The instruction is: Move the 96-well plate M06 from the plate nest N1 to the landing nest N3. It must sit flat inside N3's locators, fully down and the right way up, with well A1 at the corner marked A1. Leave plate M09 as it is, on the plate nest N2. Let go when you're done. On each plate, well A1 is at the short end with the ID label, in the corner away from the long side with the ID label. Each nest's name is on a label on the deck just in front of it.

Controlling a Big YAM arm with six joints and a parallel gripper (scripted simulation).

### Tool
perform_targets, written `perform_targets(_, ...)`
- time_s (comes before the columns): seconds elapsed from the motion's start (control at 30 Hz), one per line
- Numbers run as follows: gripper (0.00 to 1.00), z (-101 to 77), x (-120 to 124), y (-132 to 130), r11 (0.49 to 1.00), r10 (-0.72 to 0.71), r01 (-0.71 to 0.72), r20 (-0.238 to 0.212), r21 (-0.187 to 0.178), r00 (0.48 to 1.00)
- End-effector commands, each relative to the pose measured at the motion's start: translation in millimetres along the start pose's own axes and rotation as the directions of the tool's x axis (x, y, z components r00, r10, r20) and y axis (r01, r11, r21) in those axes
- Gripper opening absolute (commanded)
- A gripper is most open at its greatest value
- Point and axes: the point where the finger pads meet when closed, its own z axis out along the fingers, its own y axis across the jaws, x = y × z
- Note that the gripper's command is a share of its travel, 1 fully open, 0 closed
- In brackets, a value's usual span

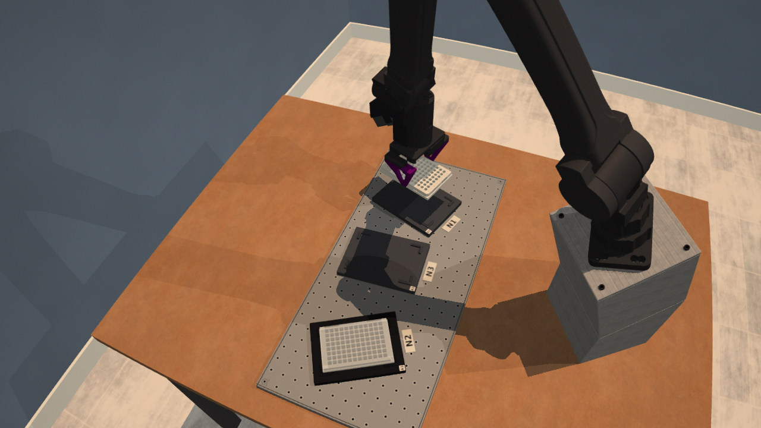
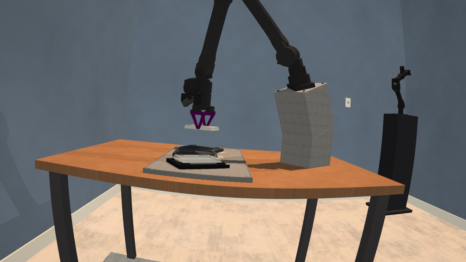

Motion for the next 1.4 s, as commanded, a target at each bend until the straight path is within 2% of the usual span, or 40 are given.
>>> perform_targets(0.0, 0.0, -4.0, -3, -5, 1.0, 0.001, -0.001, 0.001, -0.001, 1.0)
perform_targets(0.33, 0.0, -4.0, -3, -5, 1.0, 0.001, -0.001, 0.001, -0.001, 1.0)
perform_targets(0.37, 0.0, -9.0, -3, 10, 0.998, -0.059, 0.059, 0.009, -0.003, 0.998)
perform_targets(0.43, 0.0, -9.0, -6, 16, 0.991, -0.132, 0.132, 0.027, 0.004, 0.991)
perform_targets(0.5, 0.0, -9.0, -6, 16, 0.991, -0.132, 0.132, 0.027, 0.004, 0.991)
perform_targets(0.53, 0.0, 1.8, 3, 16, 0.988, -0.157, 0.157, 0.004, -0.001, 0.988)
perform_targets(0.57, 0.0, -1.9, 1, 20, 0.981, -0.192, 0.192, 0.012, 0.002, 0.981)
perform_targets(0.6, 0.0, -8.9, -4, 26, 0.973, -0.231, 0.231, 0.03, 0.008, 0.972)
perform_targets(0.8, 0.0, -8.7, 2, 45, 0.908, -0.419, 0.419, 0.029, 0.011, 0.907)
perform_targets(0.9, 0.0, -4.1, 9, 53, 0.908, -0.419, 0.419, 0.017, 0.005, 0.908)
perform_targets(1.07, 0.0, -8.6, 8, 65, 0.907, -0.422, 0.422, 0.029, 0.01, 0.906)
perform_targets(1.1, 0.0, 2.7, 13, 64, 0.919, -0.395, 0.395, 0.006, 0.0, 0.919)
perform_targets(1.17, 0.0, -8.5, 11, 74, 0.916, -0.402, 0.402, 0.03, 0.008, 0.915)
perform_targets(1.37, 0.0, -5.4, 19, 93, 0.917, -0.399, 0.399, 0.022, 0.004, 0.917)
